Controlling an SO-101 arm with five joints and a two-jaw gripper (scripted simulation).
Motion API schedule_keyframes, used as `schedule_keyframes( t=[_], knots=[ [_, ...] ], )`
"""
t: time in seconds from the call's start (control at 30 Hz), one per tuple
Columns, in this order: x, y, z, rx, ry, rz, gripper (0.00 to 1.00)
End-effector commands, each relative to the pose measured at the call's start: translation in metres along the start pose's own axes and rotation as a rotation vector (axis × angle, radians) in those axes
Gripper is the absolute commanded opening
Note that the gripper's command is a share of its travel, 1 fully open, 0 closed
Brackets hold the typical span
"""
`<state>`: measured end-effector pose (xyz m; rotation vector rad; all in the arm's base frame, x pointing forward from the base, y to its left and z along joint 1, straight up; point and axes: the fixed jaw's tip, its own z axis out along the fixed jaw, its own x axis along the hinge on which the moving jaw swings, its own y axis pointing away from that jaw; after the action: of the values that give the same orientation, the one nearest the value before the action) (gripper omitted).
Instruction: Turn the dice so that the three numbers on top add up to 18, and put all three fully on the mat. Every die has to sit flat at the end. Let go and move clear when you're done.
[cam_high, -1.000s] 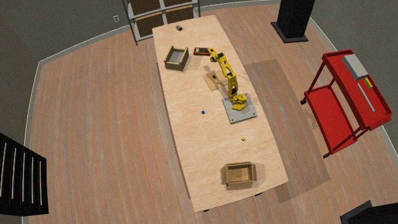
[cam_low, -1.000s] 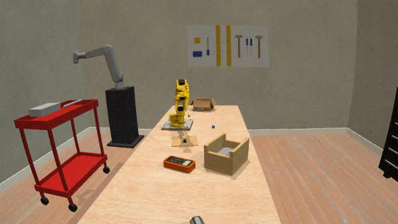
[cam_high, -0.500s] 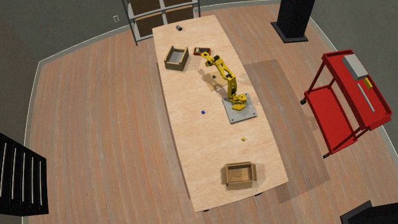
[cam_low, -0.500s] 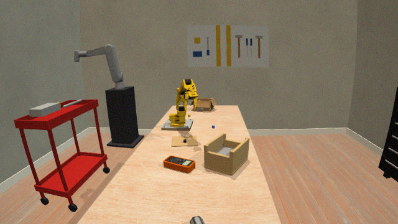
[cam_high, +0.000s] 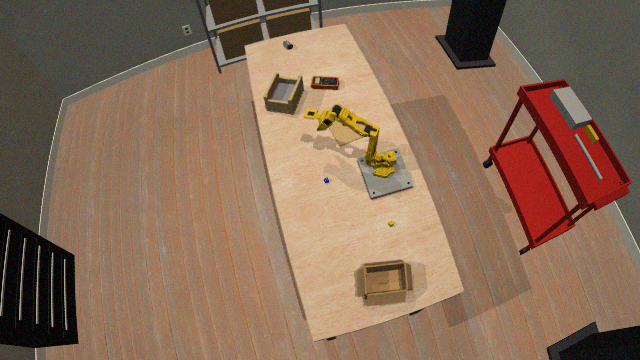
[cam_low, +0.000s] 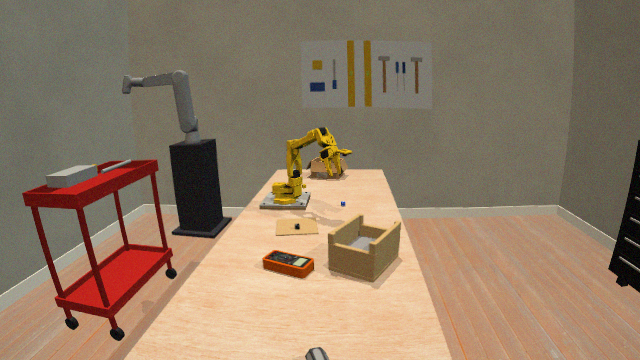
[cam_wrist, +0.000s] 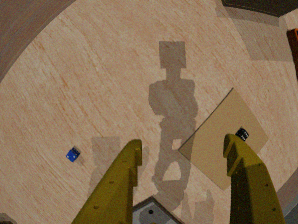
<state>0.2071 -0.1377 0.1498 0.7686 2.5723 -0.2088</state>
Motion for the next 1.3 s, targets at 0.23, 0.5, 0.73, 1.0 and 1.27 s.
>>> schedule_keyframes(
  t=[0.23, 0.5, 0.73, 1.0, 1.27],
  knots=[
    [0.034, 0.098, -0.005, -0.193, -0.016, -0.452, 0.25],
    [0.056, 0.127, -0.011, -0.263, -0.019, -0.619, 0.25],
    [0.07, 0.141, -0.014, -0.301, -0.021, -0.711, 0.25],
    [0.072, 0.143, -0.015, -0.306, -0.021, -0.724, 0.25],
    [0.077, 0.143, -0.004, -0.294, 0.04, -0.733, 0.25]
  ],
)
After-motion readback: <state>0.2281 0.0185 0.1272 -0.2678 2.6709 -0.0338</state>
